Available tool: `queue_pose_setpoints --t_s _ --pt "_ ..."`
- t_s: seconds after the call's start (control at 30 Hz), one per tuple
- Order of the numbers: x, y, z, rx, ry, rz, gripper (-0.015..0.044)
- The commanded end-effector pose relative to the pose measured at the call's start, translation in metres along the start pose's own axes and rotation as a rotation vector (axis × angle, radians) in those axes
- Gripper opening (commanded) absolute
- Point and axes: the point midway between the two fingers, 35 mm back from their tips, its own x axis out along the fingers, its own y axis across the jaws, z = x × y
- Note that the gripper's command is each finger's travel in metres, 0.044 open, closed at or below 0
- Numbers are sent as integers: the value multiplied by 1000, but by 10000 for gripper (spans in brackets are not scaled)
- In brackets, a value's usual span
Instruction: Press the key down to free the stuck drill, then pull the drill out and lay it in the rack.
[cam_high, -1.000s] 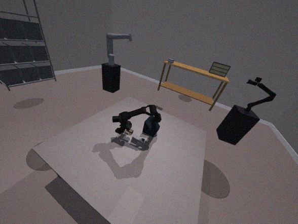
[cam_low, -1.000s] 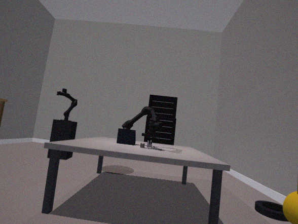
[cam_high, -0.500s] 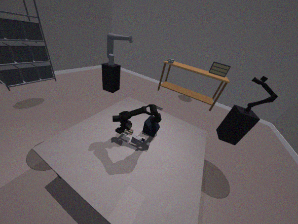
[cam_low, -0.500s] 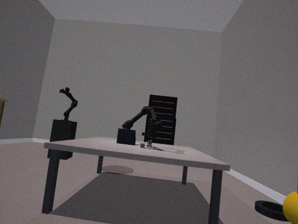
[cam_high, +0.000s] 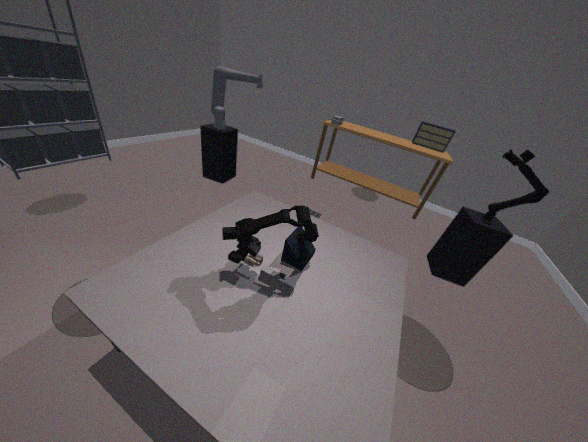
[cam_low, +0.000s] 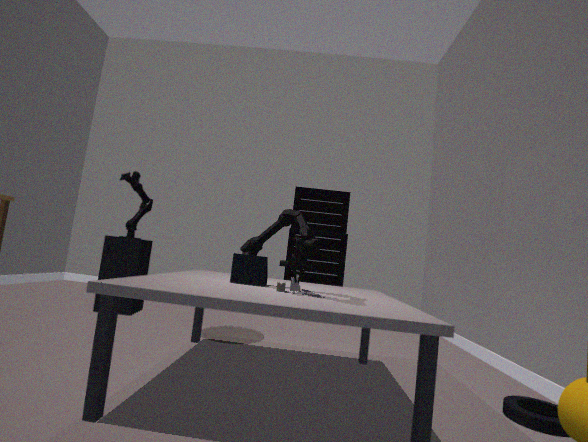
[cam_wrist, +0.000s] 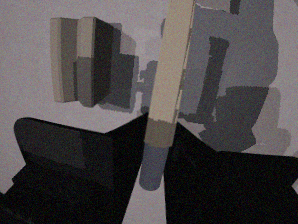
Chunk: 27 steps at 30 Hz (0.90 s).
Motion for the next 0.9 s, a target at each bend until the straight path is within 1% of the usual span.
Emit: queue_pose_setpoints --t_s 0.0,0.87 --pt "-3 0 0 -4 5 -1 0" --pt "-12 0 0 -4 5 -1 0"
